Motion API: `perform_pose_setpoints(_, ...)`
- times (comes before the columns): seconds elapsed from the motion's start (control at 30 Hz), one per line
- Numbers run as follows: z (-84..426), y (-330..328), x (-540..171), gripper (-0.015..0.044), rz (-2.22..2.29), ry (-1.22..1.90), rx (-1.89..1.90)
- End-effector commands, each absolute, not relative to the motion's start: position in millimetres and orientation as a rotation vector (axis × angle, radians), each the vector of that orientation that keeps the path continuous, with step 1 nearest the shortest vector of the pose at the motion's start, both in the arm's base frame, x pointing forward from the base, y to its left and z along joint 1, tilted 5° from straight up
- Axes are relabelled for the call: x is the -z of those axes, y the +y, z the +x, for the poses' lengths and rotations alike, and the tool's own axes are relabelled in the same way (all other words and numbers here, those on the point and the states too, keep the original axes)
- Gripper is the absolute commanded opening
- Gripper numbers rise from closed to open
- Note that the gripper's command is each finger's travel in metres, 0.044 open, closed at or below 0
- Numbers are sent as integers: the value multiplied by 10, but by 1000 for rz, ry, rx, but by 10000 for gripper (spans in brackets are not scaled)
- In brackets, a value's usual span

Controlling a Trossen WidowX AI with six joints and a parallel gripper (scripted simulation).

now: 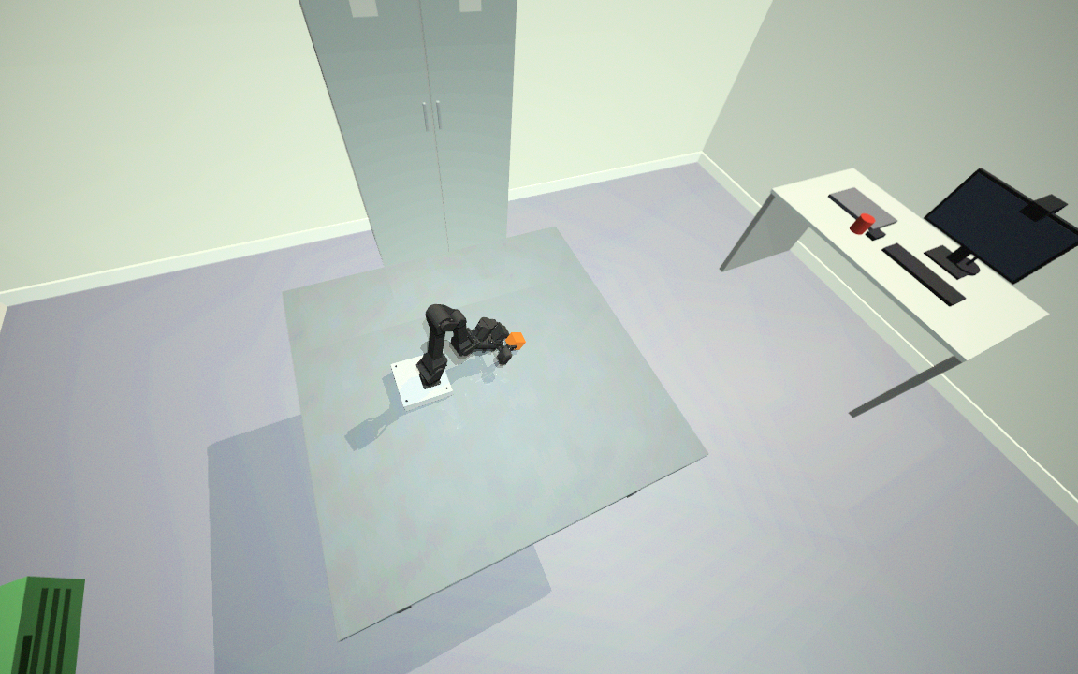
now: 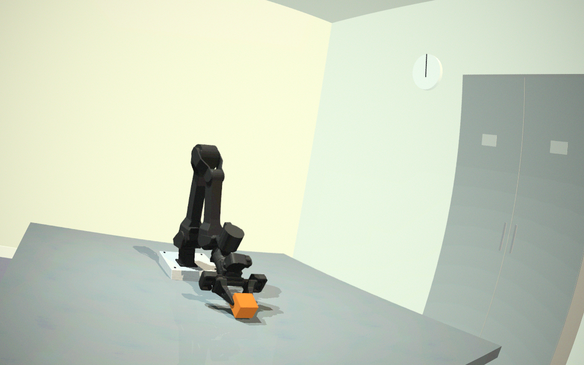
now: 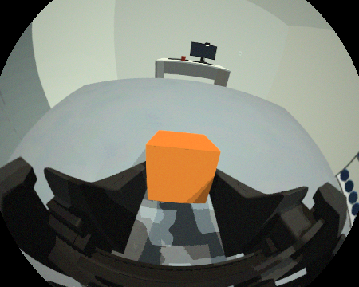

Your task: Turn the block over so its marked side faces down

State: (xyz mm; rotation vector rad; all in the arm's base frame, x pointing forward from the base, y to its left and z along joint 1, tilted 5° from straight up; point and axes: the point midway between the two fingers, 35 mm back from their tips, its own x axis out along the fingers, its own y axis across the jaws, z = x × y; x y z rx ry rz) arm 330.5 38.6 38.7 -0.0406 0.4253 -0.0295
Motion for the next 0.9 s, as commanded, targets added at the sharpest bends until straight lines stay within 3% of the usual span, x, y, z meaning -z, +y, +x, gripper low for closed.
perform_pose_setpoints(0.0,3312,383,-402,157,-45,418,31)
perform_pose_setpoints(0.37,3312,383,-402,440,-45,418,31)
perform_pose_setpoints(0.87,3312,383,-402,440,-45,418,31)
